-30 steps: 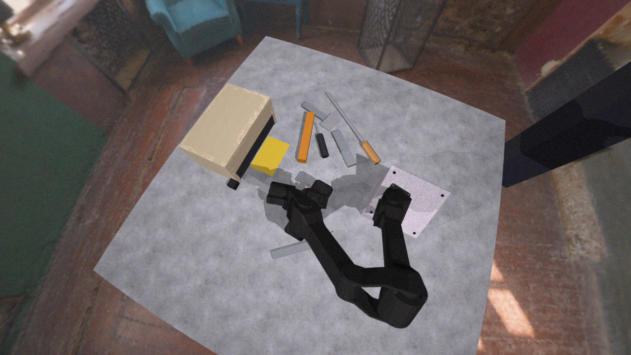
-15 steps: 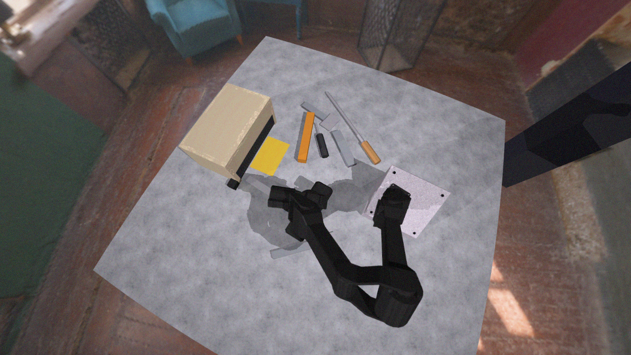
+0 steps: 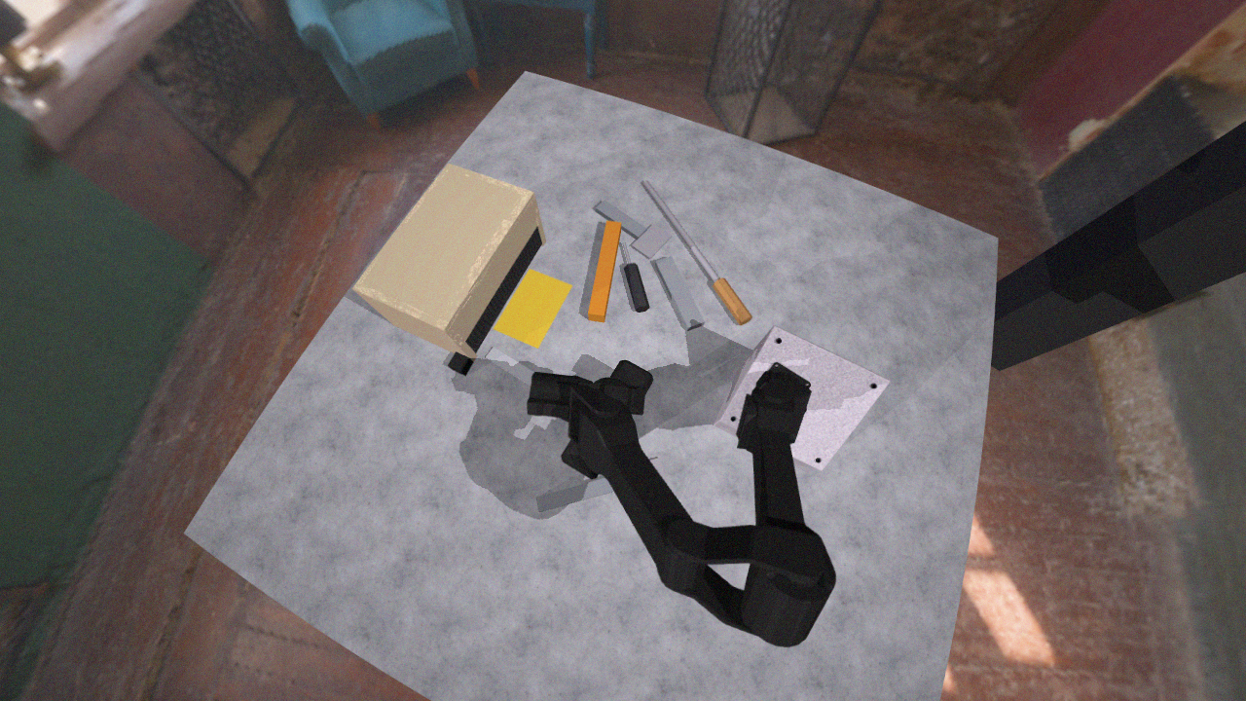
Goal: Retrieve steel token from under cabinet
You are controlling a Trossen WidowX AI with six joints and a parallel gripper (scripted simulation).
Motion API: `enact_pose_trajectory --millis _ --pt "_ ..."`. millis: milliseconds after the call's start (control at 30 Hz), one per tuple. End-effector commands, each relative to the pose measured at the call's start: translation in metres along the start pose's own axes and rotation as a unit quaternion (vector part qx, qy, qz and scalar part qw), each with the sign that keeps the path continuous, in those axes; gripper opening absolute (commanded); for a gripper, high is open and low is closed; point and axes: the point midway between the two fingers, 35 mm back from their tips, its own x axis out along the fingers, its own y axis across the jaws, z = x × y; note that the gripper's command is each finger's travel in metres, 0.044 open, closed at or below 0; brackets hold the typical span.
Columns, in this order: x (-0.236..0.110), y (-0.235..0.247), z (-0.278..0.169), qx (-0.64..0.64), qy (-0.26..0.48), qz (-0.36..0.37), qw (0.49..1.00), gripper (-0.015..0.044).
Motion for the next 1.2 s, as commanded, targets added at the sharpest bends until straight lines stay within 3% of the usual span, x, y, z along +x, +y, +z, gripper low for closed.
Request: enact_pose_trajectory --millis 0,500,600,1000,1167 --pt "0.0059 -0.0004 -0.0003 0.001 0.003 -0.004 1.000 0.0270" --pt "0.0099 -0.0042 -0.0078 0.007 0.003 -0.004 1.000 0.0270" --pt "0.0082 -0.0005 -0.0038 0.001 0.003 -0.001 1.000 0.0191" --pt "0.0082 -0.0005 -0.0038 0.001 0.003 -0.001 1.000 0.0111" --pt "0.0081 -0.0005 -0.0040 0.001 0.003 -0.001 1.000 0.0000"
